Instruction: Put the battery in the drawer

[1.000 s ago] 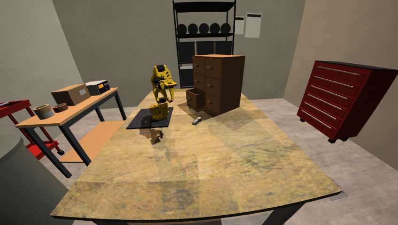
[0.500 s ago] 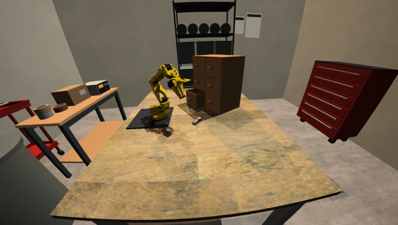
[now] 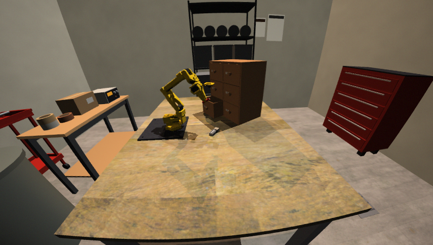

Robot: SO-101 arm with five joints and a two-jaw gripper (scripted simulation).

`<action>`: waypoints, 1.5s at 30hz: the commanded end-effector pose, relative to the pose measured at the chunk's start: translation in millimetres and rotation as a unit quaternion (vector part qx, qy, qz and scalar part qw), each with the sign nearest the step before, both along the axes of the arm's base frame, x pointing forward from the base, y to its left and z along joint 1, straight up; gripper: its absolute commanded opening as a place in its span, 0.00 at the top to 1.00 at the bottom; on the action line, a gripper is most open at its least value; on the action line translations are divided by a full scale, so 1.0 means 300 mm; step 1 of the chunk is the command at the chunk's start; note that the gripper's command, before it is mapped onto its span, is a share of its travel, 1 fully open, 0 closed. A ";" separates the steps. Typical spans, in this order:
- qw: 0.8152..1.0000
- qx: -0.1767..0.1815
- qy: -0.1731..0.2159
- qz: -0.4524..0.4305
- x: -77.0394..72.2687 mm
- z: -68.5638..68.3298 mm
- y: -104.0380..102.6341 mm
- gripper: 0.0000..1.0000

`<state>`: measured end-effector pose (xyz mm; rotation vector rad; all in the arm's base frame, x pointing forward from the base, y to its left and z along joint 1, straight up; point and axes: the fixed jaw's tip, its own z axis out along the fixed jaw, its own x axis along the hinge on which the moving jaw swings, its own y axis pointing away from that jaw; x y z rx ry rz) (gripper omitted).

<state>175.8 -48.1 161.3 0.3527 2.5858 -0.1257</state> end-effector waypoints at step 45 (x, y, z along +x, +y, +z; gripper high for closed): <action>0.884 -0.001 0.007 0.467 -0.129 -0.009 0.549 1.00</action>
